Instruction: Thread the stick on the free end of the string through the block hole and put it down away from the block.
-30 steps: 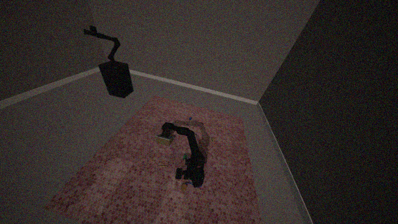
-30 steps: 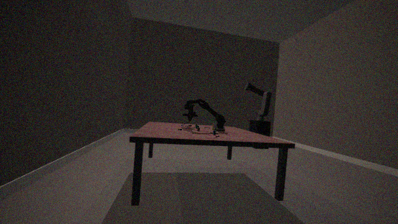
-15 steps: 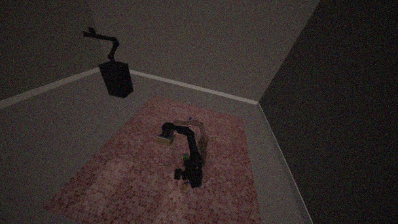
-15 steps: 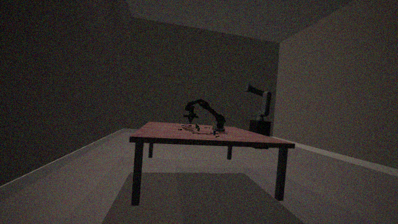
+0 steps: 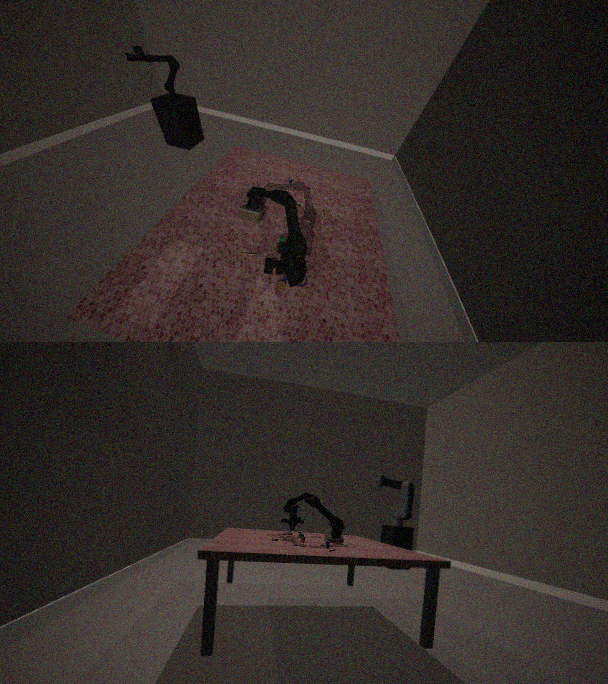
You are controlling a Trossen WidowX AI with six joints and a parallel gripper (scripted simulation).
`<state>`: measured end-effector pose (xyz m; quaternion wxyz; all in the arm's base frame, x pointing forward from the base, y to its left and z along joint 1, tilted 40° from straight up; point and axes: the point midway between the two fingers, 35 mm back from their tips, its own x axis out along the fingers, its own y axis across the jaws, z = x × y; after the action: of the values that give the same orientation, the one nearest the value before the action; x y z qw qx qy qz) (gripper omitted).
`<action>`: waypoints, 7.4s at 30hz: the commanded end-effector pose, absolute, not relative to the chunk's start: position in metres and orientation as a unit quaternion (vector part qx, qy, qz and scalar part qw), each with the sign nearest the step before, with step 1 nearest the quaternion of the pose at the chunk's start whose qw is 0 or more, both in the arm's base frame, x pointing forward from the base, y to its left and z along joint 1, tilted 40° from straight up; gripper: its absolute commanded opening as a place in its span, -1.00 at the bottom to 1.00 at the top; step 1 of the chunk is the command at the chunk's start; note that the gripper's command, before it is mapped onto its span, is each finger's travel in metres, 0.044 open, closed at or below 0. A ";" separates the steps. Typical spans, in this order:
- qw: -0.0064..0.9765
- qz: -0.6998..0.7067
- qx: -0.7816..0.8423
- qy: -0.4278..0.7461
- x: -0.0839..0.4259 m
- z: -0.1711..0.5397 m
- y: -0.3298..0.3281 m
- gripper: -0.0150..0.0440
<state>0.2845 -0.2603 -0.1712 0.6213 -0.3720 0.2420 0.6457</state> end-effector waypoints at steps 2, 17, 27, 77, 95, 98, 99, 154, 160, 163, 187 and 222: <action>0.620 0.645 -0.375 0.243 0.282 -0.172 -0.258 -0.49; 0.620 0.645 -0.375 0.243 0.270 -0.179 -0.244 -0.49; 0.620 0.645 -0.374 0.243 0.268 -0.176 -0.238 -0.49; 0.620 0.646 -0.373 0.243 0.257 -0.140 -0.190 -0.49; 0.620 0.646 -0.374 0.243 0.254 -0.130 -0.178 -0.49; 0.620 0.646 -0.374 0.243 0.254 -0.130 -0.178 -0.49; 0.620 0.646 -0.373 0.243 0.254 -0.130 -0.178 -0.49; 0.619 0.648 -0.371 0.243 0.243 -0.096 -0.137 -0.07; 0.619 0.648 -0.372 0.244 0.240 -0.038 -0.185 -0.07; 0.619 0.648 -0.372 0.244 0.239 -0.036 -0.186 -0.07; 0.652 0.158 0.314 0.671 0.233 -0.018 -0.158 -0.07; 0.387 -0.213 0.609 0.659 0.227 -0.009 -0.139 -0.07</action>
<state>0.2265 -0.1405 -0.0087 0.3895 0.6061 0.6607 -0.2109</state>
